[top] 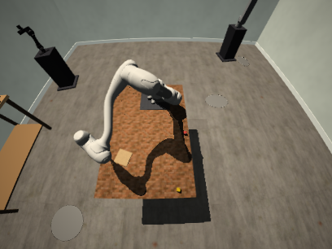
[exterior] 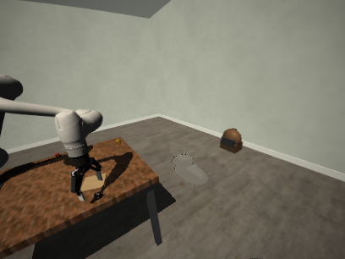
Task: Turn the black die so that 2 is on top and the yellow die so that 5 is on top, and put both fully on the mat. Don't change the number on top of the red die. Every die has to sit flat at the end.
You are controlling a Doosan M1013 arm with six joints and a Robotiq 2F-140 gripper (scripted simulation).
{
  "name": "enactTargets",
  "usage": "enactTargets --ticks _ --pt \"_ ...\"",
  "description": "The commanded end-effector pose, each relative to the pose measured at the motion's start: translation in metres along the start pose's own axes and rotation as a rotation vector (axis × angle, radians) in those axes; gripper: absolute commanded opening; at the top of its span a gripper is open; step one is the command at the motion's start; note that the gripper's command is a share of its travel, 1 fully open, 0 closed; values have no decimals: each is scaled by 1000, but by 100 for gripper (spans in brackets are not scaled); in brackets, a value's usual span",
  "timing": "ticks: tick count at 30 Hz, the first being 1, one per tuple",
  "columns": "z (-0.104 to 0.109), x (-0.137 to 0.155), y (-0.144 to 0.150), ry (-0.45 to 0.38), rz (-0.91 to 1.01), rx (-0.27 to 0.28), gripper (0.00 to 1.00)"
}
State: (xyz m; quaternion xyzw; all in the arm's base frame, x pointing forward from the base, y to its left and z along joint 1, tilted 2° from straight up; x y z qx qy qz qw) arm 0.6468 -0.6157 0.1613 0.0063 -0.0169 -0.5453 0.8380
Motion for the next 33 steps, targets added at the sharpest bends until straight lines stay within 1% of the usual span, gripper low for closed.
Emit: enactTargets --ticks 1,18,29,33 --pt "0 0 0 0 0 0 100" --pt "0 -2 3 0 0 0 100" --pt "0 -9 14 0 0 0 100" --pt "0 -14 23 0 0 0 100"
Point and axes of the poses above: the point where the finger pads meet when closed, its own z axis back along the fingers, its own y axis across the jaws, x = y × z, the point moved 7 cm from there along z, back along the fingers, and after that the axes turned 11 degrees about -z, right-handed, at the moved point
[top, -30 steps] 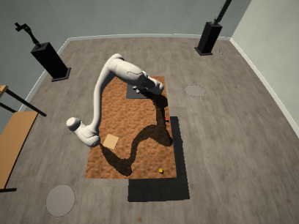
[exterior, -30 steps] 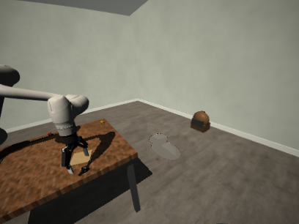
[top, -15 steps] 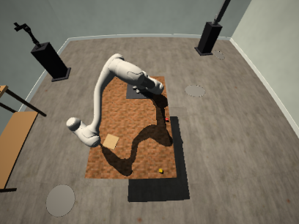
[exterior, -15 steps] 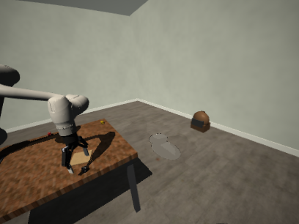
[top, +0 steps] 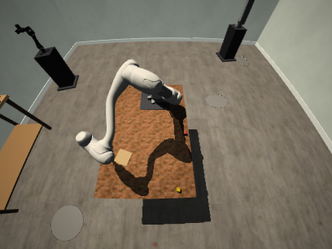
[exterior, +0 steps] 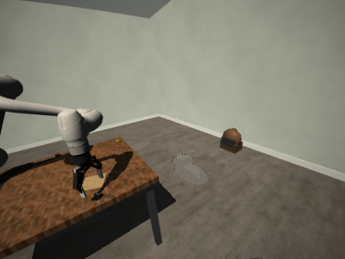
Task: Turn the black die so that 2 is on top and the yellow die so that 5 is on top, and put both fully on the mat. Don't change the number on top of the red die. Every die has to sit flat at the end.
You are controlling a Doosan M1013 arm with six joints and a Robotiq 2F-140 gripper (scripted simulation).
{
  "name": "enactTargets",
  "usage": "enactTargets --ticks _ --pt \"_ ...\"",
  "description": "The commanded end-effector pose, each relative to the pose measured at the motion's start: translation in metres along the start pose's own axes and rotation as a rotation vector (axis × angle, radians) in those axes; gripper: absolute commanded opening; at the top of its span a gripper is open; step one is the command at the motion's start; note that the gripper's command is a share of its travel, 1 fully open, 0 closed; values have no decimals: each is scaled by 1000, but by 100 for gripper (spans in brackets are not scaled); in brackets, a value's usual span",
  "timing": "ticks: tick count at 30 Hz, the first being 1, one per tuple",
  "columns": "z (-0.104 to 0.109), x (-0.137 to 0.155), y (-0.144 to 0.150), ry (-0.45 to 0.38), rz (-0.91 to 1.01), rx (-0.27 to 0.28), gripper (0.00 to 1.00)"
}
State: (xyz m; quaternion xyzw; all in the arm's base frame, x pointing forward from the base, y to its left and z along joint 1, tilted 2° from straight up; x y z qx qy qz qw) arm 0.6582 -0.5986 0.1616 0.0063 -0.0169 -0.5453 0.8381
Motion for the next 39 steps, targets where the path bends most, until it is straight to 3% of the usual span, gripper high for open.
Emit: enactTargets --ticks 1,16,28,30,39 --pt "0 -5 8 0 0 0 100" --pt "0 -35 55 0 0 0 100" --pt "0 -76 120 0 0 0 100" --pt "0 -76 120 0 0 0 100" --pt "0 -115 180 0 0 0 100"
Point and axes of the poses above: the point where the finger pads meet when closed, its own z axis back along the fingers, its own y axis across the jaws, x = y × z, the point moved 7 cm from there along z, back along the fingers, and after that the axes turned 11 degrees about -z, right-handed, at the moved point
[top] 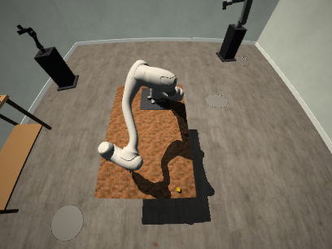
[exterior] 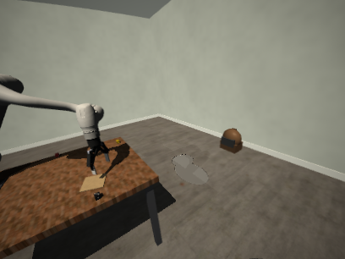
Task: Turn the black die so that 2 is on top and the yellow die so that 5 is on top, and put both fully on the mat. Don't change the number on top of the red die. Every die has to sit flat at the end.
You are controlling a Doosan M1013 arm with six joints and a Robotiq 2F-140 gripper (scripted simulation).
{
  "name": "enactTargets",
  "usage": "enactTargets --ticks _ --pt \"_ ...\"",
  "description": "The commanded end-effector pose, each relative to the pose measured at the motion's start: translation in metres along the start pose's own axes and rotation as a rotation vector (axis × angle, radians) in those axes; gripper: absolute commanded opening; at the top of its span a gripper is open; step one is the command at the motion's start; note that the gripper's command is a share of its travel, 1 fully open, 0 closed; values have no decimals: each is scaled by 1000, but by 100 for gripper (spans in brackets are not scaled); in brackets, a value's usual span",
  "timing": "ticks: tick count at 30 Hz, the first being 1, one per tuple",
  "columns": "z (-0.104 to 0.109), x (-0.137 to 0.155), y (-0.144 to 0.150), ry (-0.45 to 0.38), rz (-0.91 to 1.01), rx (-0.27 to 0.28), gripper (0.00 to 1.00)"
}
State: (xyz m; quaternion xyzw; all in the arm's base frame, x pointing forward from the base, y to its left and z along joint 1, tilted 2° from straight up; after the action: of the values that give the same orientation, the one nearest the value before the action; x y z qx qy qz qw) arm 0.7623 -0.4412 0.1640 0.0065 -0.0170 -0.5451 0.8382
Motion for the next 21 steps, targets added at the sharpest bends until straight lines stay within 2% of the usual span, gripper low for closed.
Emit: enactTargets --ticks 1,6,8,21 --pt "0 -18 29 0 -1 0 100" --pt "0 -41 66 0 -1 0 100" --pt "0 -41 66 0 -1 0 100" --pt "0 -107 169 0 -1 0 100"
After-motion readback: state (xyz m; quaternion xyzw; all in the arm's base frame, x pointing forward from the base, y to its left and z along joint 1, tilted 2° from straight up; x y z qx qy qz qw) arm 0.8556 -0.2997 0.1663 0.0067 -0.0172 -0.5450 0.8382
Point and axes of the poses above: the point where the finger pads meet when closed, its own z axis back along the fingers, its own y axis across the jaws, x = y × z, the point moved 7 cm from there along z, back along the fingers, and after that the axes turned 11 degrees about -z, right-handed, at the moved point
